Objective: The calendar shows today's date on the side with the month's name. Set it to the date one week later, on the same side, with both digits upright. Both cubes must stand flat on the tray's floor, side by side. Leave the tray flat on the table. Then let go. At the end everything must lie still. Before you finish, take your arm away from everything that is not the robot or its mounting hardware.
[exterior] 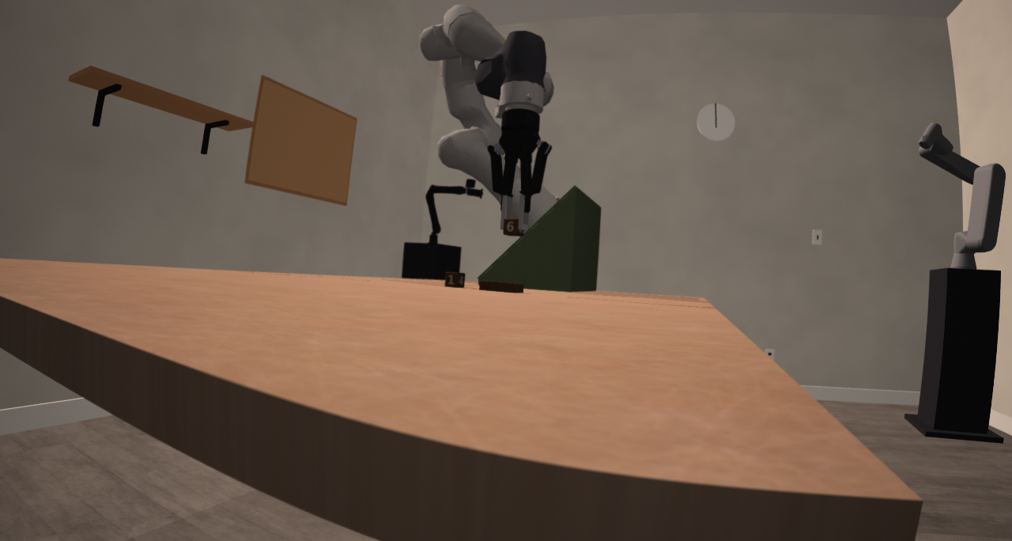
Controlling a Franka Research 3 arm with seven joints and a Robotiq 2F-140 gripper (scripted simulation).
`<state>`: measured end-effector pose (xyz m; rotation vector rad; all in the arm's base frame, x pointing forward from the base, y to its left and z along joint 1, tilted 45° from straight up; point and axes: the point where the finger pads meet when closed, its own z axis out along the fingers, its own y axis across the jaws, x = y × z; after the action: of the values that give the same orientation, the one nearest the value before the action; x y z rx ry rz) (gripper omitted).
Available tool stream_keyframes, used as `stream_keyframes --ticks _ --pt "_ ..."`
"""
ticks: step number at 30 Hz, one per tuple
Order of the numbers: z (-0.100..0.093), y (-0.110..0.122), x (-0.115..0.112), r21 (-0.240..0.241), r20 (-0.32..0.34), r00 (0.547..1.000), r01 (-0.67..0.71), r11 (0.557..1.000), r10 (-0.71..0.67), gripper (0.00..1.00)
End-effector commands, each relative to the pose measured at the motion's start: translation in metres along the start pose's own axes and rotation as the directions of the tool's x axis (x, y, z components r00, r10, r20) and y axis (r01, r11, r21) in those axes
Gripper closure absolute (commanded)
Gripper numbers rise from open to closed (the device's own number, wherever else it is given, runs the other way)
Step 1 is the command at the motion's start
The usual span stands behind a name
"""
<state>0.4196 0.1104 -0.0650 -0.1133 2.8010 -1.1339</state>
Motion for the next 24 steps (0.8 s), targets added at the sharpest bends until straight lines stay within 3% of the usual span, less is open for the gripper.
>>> stream_keyframes --ticks 1,11,17,24 --pt "-0.001 -0.0026 0.0023 0.011 -0.007 1.0 0.01 1.0 -0.01 0.84" --pt "-0.0009 -0.0019 0.0023 0.01 -0.008 0.999 0.047 0.999 -0.047 0.84" --pt "-0.0007 0.0018 0.002 0.008 -0.01 0.97 0.243 0.97 -0.243 0.84" --pt "-0.0005 0.0044 0.0018 0.007 -0.011 0.928 0.372 0.928 -0.372 0.84"
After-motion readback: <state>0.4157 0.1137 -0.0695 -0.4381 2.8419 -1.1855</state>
